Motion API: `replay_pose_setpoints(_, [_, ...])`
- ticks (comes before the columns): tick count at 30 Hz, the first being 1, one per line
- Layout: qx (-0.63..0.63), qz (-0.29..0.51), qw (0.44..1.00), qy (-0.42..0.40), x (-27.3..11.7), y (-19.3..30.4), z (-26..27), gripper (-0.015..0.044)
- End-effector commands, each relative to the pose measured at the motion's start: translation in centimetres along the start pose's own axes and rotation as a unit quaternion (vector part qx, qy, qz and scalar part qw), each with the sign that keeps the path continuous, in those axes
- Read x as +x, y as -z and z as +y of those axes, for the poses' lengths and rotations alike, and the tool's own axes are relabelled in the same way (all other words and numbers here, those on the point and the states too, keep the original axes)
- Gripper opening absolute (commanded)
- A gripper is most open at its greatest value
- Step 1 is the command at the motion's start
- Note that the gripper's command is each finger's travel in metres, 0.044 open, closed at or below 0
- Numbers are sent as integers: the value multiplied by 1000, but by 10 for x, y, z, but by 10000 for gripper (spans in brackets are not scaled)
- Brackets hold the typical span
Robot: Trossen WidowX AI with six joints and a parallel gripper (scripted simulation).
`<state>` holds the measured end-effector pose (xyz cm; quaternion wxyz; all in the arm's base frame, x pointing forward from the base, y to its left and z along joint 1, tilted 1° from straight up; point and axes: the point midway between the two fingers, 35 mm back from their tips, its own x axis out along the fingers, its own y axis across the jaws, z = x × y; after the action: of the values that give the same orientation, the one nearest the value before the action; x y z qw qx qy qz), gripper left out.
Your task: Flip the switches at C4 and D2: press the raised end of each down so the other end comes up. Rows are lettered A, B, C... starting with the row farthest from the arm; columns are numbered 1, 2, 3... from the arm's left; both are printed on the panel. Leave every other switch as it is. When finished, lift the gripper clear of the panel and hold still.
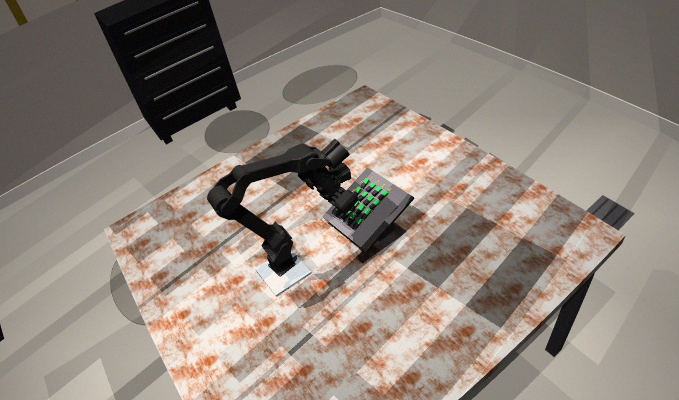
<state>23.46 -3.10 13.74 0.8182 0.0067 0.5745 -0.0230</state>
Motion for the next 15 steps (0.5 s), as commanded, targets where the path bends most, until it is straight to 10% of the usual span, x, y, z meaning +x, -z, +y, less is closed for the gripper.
replay_pose_setpoints(1, [-1, -5, 1000, 1, -16, 1, 0, 0])
replay_pose_setpoints(15, [-1, -7, 1000, 2, -24, -50, -14, 0])
